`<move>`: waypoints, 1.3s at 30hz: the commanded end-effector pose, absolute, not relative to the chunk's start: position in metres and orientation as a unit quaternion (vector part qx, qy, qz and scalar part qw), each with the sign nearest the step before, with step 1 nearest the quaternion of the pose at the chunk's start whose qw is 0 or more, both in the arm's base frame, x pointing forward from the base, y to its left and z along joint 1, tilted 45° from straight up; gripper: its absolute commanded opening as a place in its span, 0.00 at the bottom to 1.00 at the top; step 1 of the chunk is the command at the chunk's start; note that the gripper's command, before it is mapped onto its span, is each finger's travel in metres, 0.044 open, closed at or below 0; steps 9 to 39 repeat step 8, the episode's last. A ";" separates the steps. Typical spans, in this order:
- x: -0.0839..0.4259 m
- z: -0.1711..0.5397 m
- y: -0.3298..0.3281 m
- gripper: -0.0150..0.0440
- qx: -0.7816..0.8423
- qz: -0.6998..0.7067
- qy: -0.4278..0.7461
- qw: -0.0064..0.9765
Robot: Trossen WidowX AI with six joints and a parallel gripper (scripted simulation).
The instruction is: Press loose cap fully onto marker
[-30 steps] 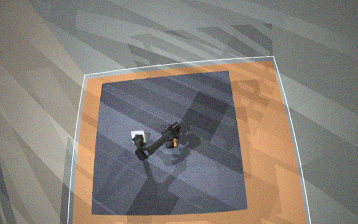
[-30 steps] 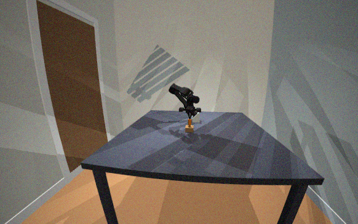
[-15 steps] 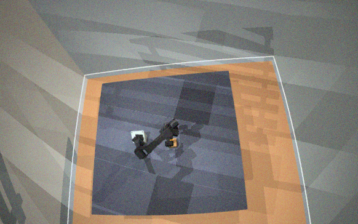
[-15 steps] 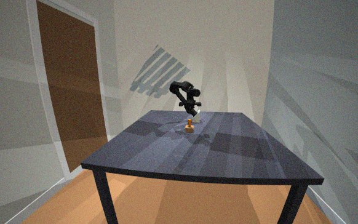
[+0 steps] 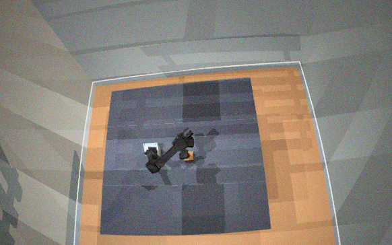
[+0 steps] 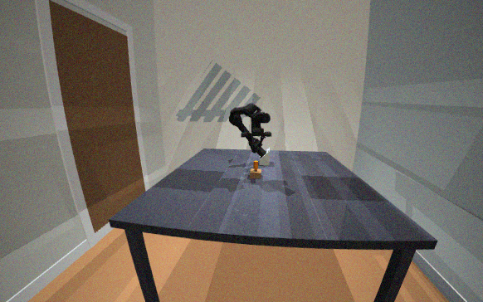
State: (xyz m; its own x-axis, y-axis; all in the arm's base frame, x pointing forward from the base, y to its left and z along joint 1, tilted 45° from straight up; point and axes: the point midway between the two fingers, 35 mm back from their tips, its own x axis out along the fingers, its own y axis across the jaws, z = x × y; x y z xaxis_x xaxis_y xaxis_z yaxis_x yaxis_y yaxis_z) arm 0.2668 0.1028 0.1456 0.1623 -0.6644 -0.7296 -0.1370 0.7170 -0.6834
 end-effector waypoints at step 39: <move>0.266 0.146 0.104 1.00 -0.322 -0.191 0.619 0.690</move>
